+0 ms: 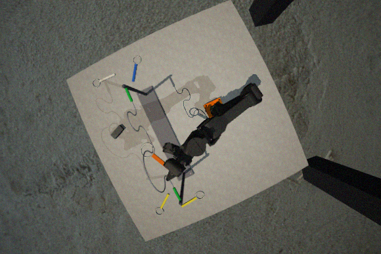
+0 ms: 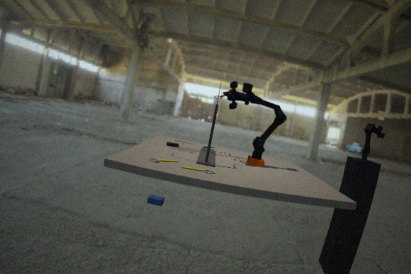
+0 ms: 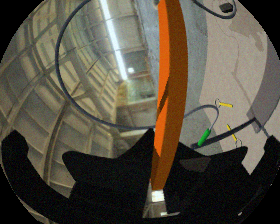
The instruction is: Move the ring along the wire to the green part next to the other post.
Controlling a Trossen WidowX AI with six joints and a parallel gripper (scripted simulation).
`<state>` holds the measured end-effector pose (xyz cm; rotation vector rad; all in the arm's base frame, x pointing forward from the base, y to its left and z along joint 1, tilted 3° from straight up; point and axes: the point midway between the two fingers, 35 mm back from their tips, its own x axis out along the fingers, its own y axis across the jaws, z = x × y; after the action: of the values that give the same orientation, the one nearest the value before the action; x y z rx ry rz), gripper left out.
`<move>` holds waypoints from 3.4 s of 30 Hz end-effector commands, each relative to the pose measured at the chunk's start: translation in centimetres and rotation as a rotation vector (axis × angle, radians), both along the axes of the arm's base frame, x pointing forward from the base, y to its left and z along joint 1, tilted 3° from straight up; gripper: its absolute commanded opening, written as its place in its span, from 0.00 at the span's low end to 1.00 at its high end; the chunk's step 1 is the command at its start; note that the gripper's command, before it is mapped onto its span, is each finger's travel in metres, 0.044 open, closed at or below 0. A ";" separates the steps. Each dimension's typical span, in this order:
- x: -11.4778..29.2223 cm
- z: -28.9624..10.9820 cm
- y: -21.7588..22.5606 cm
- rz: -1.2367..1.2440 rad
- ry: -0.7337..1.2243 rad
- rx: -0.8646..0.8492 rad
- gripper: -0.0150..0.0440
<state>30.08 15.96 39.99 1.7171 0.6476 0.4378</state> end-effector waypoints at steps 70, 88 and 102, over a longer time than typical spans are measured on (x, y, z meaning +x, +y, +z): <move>-0.1 -0.9 0.1 0.023 -0.079 -0.414 0.00; -0.1 -1.3 0.0 0.027 -0.097 -0.527 0.00; -0.1 -1.6 -0.1 0.031 -0.112 -0.624 0.00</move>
<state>29.96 15.84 37.93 1.1058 0.6578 0.3040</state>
